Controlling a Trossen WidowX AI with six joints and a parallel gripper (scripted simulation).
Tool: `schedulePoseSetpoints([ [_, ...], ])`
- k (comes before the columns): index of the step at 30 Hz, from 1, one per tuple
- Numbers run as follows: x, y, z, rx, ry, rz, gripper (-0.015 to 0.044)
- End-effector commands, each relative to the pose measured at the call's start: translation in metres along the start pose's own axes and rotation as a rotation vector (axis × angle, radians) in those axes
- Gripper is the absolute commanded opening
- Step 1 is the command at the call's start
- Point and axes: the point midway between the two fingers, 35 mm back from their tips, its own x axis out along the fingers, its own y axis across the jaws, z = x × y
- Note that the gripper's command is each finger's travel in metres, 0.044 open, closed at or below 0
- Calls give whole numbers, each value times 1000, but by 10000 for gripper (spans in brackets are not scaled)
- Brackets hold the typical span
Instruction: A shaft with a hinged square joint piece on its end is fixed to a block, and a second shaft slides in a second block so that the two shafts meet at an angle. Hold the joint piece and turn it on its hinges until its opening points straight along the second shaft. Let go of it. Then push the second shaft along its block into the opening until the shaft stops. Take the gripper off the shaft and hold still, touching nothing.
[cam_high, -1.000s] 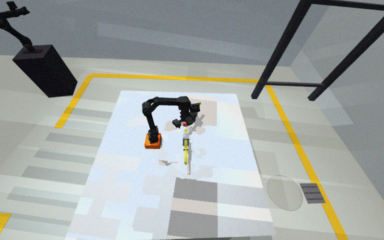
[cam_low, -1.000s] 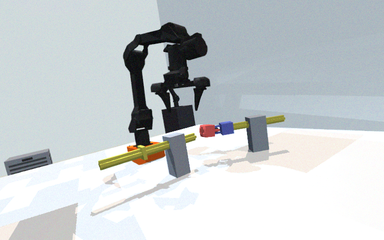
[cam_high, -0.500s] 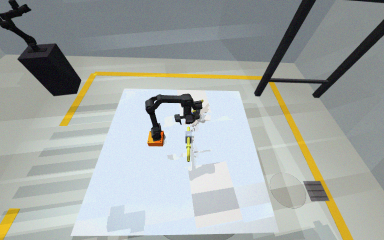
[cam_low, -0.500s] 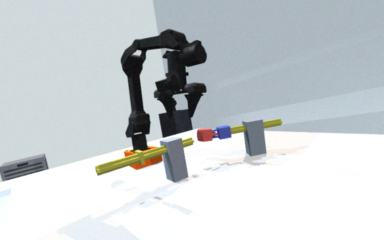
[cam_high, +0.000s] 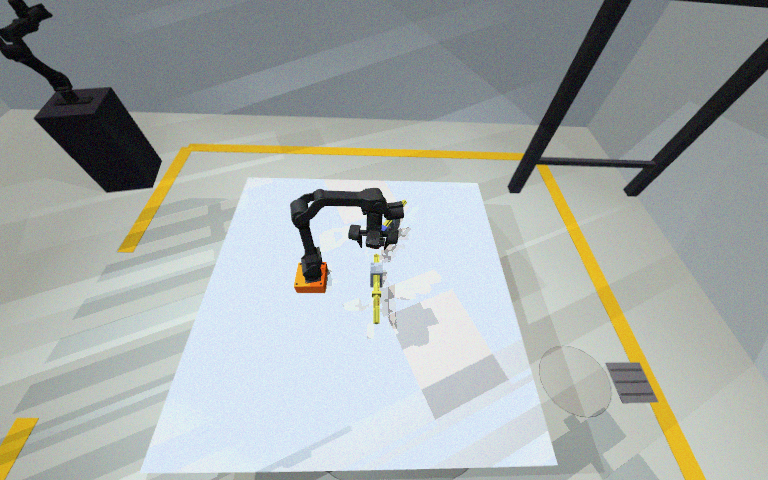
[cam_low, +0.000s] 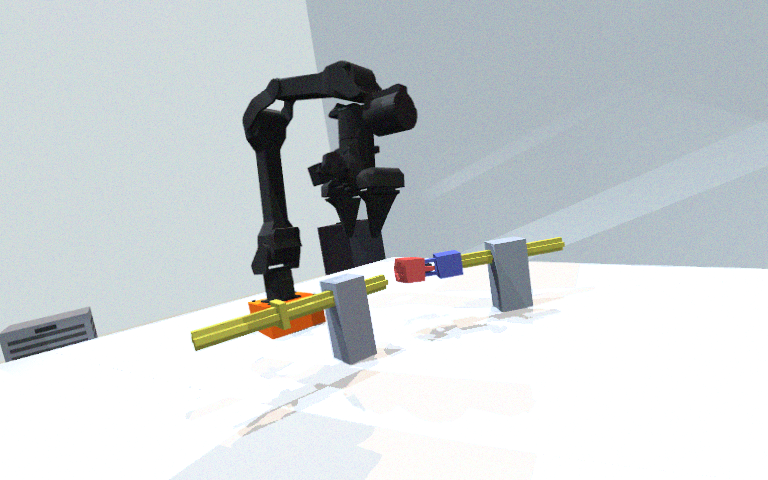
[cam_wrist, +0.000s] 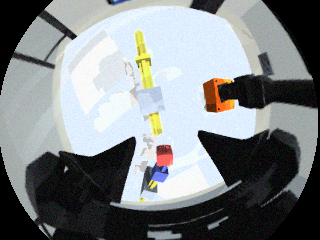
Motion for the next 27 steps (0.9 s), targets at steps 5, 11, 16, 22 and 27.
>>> schedulePoseSetpoints([
  [5,16,3,-2,22,-6,3,440],
  [11,43,4,-6,21,-6,2,440],
  [16,65,3,-8,20,-7,2,440],
  [22,81,1,-9,20,-7,1,440],
  [27,78,3,-25,17,-5,3,440],
])
